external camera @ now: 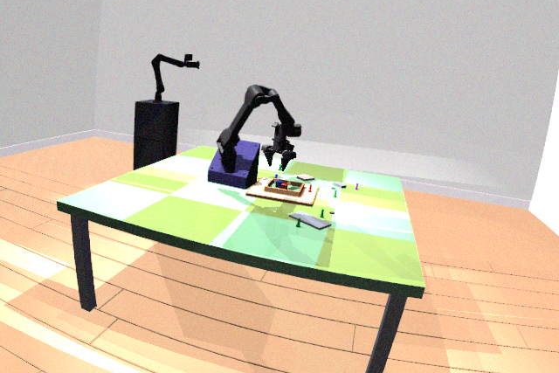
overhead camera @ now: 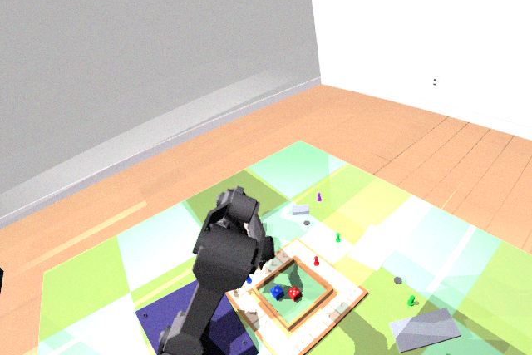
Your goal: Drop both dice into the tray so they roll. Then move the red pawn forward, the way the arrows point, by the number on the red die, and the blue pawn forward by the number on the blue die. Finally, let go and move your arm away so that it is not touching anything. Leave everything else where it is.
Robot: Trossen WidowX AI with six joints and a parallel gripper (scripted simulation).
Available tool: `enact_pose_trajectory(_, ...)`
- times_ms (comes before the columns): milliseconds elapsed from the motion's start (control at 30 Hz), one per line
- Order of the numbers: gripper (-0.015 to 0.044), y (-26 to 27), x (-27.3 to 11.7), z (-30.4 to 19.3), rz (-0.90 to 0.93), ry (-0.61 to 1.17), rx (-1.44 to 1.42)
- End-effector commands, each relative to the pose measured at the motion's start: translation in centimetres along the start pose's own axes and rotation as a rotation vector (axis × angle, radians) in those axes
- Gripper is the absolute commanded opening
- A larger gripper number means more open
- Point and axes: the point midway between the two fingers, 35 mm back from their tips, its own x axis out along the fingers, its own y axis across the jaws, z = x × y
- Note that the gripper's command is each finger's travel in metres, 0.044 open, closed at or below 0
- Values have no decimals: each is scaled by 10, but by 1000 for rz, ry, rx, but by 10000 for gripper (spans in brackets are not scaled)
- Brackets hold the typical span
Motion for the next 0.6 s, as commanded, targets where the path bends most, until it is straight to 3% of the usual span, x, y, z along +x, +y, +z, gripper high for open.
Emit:
enact_pose_trajectory(0,440,-9,-20,-17,1,-6,181)
enact_pose_trajectory(300,440,-29,-75,-103,2,-1,946)
enact_pose_trajectory(567,440,-29,-73,-91,7,-10,862)
